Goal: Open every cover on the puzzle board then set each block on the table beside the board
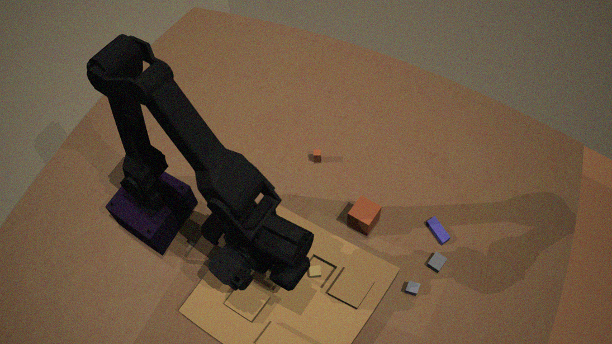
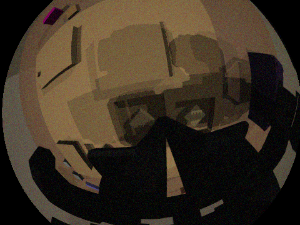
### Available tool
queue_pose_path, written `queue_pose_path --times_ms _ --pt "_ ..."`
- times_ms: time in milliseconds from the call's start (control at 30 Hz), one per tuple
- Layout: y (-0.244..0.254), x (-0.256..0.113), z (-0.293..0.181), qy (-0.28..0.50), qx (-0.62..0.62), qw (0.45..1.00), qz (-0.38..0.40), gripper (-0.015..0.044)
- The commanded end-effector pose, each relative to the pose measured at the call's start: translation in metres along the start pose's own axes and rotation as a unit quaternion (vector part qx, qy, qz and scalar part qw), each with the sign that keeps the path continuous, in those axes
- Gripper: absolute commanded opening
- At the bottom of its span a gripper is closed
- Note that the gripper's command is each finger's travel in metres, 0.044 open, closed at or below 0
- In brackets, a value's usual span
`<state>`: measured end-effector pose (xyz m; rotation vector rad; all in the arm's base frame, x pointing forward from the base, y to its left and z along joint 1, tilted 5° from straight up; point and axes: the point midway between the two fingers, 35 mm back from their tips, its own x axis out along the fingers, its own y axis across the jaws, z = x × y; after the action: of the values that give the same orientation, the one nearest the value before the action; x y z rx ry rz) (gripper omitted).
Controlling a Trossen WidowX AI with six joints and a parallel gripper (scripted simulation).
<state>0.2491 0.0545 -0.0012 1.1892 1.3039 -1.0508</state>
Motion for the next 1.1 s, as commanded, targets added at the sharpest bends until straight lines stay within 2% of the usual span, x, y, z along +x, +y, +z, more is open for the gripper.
queue_pose_path --times_ms 0,1067 --pt "0.007 0.0 -0.004 0.002 0.001 1.0 0.001 0.0" --pt "0.029 -0.001 -0.028 0.003 0.001 1.0 0.002 0.0"
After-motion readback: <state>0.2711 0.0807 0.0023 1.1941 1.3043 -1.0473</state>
